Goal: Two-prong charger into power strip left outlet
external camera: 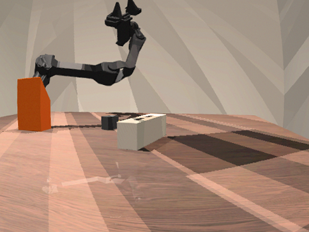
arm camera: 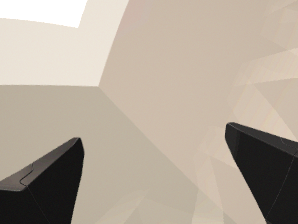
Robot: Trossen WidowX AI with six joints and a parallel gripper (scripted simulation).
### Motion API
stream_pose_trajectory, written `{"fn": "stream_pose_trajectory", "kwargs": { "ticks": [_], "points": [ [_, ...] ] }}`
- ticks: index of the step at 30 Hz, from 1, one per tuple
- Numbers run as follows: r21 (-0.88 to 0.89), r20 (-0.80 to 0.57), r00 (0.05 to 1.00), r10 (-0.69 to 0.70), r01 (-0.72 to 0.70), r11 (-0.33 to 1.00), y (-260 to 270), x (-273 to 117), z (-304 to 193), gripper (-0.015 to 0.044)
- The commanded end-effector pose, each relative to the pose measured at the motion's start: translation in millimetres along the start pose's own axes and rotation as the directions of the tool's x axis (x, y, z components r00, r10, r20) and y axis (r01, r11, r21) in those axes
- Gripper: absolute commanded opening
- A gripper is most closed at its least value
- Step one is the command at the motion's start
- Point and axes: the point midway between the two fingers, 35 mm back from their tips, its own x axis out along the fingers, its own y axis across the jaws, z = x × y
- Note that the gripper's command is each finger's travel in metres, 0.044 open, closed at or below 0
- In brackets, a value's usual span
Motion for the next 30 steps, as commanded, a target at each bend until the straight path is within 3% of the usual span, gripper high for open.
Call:
{"fn": "stream_pose_trajectory", "kwargs": {
  "ticks": [1,17,30],
  "points": [
    [0.001,0.003,1.0,-0.001,0.001,1.0,0.0,0.1,0.9,0.0426],
    [-0.015,0.111,0.993,-0.049,0.051,0.999,-6.5,1.0,60.7,0.044],
    [-0.037,0.005,0.998,-0.058,0.058,0.998,-14.4,6.9,103.1,0.044]
  ]
}}
